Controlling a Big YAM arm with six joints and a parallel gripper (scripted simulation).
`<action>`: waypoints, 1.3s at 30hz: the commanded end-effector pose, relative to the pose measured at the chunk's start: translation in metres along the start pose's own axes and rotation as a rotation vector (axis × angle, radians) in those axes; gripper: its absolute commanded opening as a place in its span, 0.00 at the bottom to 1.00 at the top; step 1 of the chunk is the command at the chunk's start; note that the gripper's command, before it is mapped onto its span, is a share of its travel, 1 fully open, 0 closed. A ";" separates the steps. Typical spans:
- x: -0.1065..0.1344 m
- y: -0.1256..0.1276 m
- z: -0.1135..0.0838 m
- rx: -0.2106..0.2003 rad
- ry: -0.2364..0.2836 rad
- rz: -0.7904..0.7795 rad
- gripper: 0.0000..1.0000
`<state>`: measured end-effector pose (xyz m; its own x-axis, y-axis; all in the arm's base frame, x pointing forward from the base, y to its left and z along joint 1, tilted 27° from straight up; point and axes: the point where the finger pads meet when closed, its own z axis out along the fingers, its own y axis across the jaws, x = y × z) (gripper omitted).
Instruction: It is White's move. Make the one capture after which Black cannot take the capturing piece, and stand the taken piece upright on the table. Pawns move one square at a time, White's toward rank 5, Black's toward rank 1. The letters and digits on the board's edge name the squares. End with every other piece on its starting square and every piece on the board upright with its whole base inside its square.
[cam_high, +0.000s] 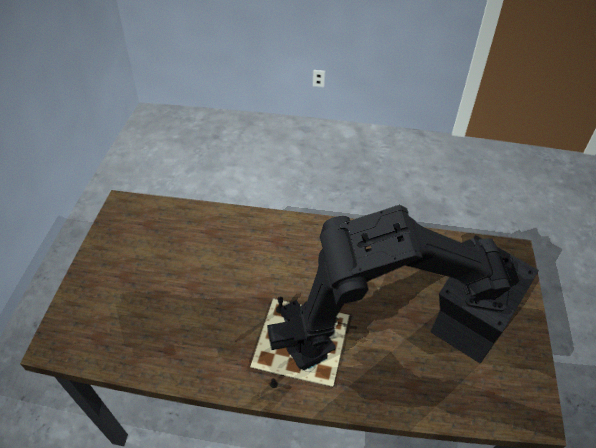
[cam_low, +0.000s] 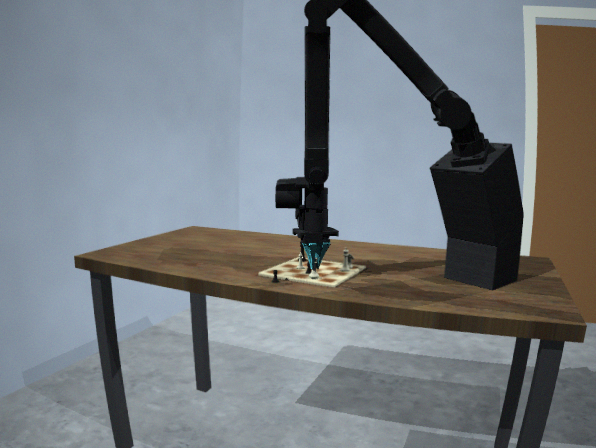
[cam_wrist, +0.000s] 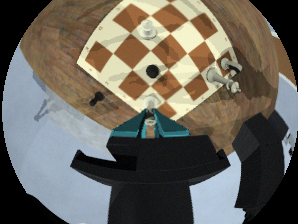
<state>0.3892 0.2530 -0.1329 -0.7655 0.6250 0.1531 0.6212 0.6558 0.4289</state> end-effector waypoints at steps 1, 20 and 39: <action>0.000 0.011 -0.006 -0.026 -0.011 -0.028 0.00; 0.001 0.008 -0.006 -0.022 -0.010 -0.030 0.00; 0.001 0.007 -0.005 -0.022 -0.010 -0.030 0.00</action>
<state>0.3897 0.2533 -0.1327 -0.7687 0.6217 0.1501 0.6167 0.6582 0.4318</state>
